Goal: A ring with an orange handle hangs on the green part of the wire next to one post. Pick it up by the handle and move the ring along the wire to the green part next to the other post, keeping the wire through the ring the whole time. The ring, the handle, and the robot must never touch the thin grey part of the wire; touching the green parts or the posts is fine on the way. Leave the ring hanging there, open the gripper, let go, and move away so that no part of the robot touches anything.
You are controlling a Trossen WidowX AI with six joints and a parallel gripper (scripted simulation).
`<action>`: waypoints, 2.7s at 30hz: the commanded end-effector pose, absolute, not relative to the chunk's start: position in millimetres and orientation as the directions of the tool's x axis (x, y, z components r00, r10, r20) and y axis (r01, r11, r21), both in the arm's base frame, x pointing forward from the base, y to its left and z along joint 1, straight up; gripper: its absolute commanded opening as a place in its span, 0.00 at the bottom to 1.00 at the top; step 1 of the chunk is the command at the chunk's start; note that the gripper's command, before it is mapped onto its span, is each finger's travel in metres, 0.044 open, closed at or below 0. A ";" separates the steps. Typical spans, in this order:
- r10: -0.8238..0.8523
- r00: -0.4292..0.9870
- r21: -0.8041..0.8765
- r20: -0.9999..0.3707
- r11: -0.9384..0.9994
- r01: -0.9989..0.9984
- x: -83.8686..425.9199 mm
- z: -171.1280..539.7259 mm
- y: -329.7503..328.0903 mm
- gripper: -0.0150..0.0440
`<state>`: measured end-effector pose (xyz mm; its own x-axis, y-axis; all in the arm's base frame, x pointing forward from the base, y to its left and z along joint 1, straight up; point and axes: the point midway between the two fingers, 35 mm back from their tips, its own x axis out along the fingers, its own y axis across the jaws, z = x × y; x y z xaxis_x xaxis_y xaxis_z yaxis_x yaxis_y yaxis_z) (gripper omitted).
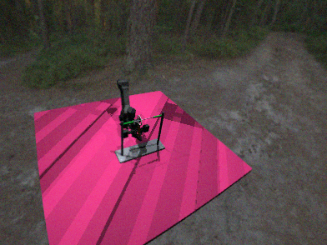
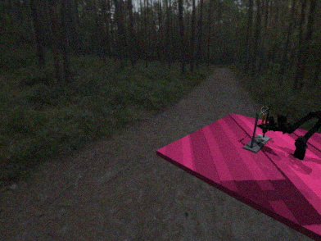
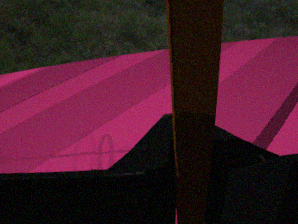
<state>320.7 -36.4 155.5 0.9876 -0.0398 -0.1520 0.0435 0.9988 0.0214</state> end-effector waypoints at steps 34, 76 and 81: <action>0.004 0.988 -0.028 -0.156 1.000 -0.008 322.6 155.9 -6.1 0.00; 0.003 0.988 0.002 -0.157 1.000 -0.003 323.6 155.0 38.6 0.00; 0.004 0.988 0.004 -0.157 1.000 -0.003 323.8 155.0 43.9 0.00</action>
